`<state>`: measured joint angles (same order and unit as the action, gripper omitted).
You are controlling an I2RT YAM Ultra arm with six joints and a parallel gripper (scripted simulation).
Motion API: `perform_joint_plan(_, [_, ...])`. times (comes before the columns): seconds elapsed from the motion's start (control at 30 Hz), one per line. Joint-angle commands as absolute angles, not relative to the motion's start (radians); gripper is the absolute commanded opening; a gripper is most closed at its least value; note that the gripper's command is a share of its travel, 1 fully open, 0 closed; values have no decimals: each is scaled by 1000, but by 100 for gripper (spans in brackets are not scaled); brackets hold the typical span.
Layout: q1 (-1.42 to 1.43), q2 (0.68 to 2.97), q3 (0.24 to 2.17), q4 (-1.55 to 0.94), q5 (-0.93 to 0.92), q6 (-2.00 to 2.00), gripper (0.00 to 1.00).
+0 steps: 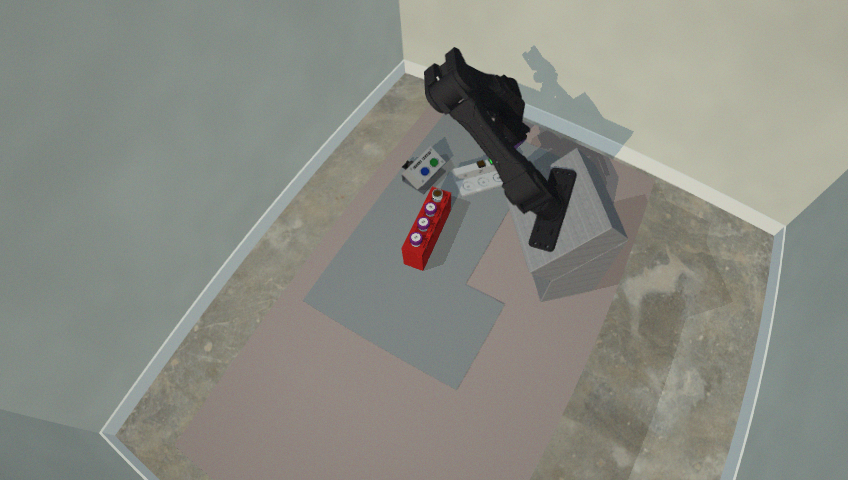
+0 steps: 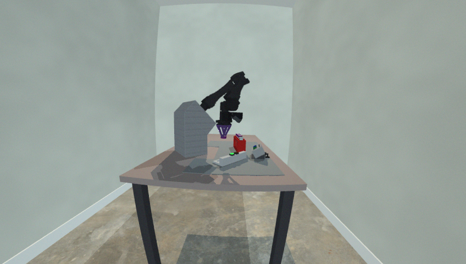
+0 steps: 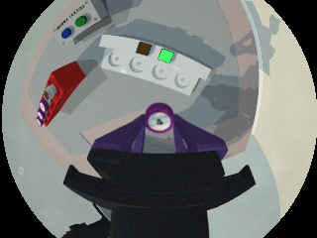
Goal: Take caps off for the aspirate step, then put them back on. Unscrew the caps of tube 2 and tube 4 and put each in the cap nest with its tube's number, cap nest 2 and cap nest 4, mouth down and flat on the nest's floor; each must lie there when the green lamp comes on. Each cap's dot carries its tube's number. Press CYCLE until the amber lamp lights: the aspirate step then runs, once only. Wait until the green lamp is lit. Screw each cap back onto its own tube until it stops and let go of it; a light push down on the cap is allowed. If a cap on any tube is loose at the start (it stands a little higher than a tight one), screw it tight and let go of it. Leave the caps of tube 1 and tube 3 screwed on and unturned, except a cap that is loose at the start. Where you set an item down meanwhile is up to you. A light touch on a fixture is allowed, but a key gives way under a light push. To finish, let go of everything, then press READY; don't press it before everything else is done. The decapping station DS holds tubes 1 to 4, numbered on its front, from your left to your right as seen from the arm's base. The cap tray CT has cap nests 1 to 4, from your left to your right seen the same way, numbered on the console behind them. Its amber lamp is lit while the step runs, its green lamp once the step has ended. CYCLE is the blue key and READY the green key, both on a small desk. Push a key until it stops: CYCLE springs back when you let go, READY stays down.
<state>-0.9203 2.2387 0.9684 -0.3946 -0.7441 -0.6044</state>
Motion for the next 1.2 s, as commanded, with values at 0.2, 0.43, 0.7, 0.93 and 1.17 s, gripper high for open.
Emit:
perform_joint_plan(0.2, [-858,2095,881,-342,-752,-965,0])
perform_joint_plan(0.43, [-756,1953,805,-313,-746,-1243,0])
perform_joint_plan(0.7, [-575,1742,741,-301,-713,-1317,0])
perform_joint_plan(0.93, [-454,1631,740,-315,-676,-1167,0])
perform_joint_plan(1.17, [-288,1524,785,-353,-609,-978,0])
